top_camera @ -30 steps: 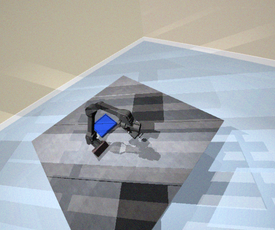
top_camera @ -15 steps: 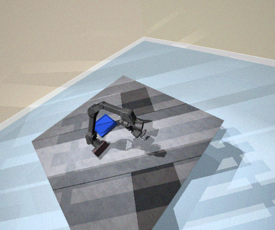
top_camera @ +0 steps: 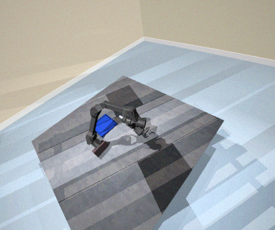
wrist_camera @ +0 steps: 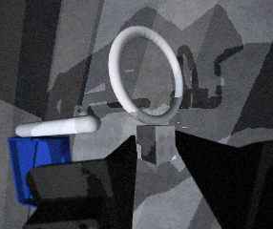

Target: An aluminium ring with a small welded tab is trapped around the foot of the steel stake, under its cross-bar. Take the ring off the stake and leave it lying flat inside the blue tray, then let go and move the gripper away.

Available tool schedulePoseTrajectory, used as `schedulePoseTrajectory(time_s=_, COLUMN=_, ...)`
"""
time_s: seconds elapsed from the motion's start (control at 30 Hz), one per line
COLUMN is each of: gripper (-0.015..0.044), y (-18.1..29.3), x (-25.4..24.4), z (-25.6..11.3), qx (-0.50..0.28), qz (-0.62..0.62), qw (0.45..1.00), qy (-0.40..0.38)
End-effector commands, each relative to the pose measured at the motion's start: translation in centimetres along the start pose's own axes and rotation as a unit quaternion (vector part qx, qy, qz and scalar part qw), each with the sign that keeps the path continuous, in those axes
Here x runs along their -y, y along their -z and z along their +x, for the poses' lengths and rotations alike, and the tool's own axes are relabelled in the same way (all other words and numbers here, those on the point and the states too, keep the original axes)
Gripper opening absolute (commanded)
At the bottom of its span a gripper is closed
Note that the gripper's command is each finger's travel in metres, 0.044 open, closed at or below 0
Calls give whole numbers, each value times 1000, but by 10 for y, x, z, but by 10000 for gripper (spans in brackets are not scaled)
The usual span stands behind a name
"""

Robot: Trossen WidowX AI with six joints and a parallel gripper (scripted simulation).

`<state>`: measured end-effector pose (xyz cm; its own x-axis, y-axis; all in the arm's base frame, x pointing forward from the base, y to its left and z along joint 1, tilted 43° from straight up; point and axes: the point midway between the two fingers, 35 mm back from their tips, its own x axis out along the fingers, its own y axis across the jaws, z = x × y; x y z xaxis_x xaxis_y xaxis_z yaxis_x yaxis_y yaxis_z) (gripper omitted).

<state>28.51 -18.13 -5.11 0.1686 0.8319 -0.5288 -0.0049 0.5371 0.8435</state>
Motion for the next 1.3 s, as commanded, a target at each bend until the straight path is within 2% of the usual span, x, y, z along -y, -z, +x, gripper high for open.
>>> schedulePoseTrajectory(time_s=0.0, gripper=0, y=-8, x=0, z=-1, qx=5, qz=2, qw=1000, qy=0)
schedulePoseTrajectory(time_s=1.27, gripper=0, y=-60, x=-4, z=14, qx=6, qz=-1, qw=1000, qy=-3)
